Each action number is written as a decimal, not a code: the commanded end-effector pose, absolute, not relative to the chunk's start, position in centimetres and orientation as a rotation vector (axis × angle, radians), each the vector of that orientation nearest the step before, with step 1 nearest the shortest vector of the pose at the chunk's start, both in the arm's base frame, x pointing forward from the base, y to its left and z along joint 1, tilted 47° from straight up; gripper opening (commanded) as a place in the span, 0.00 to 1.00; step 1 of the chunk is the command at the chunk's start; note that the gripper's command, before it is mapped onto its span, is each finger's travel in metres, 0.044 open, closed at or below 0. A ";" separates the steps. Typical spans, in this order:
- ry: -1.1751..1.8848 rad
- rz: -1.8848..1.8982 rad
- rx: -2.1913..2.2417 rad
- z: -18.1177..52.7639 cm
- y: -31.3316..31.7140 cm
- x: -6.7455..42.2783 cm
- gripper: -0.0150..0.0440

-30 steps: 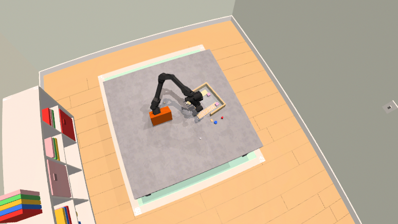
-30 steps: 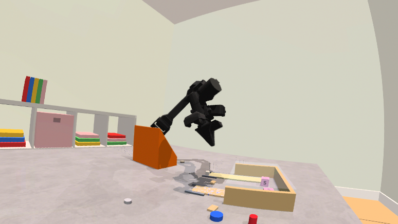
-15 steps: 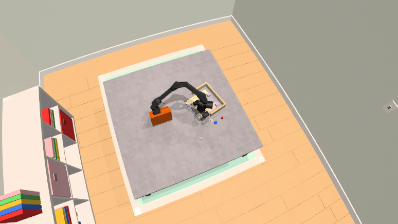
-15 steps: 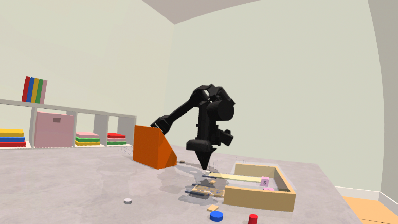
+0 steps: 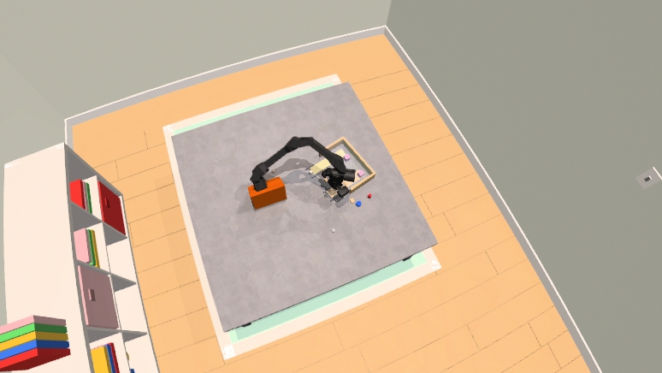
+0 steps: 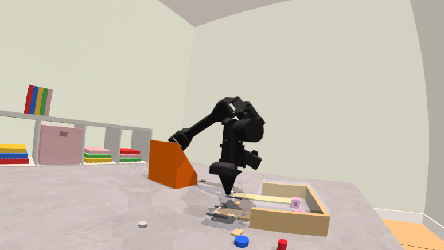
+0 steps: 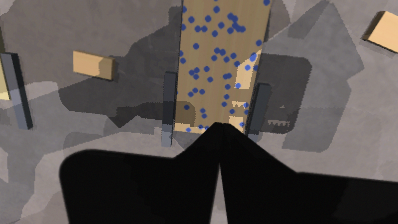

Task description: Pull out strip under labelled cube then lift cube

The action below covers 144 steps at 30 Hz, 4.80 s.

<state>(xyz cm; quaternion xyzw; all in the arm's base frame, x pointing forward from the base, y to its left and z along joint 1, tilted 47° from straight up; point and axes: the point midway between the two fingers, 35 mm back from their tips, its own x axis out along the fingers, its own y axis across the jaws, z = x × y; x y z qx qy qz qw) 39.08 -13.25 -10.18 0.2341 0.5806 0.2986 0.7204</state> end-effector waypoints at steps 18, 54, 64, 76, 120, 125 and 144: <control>1.285 0.658 0.529 -12.6 -10.8 39.2 0.25; 1.284 0.660 0.531 -13.9 -9.2 39.3 0.25; 1.284 0.660 0.531 -14.0 -9.1 39.3 0.25; 1.284 0.660 0.531 -14.0 -9.0 39.4 0.25; 1.286 0.659 0.531 -15.6 -9.0 33.4 0.25; 1.287 0.659 0.531 -15.8 -8.9 32.7 0.25; 1.288 0.658 0.531 -16.4 -8.9 29.9 0.25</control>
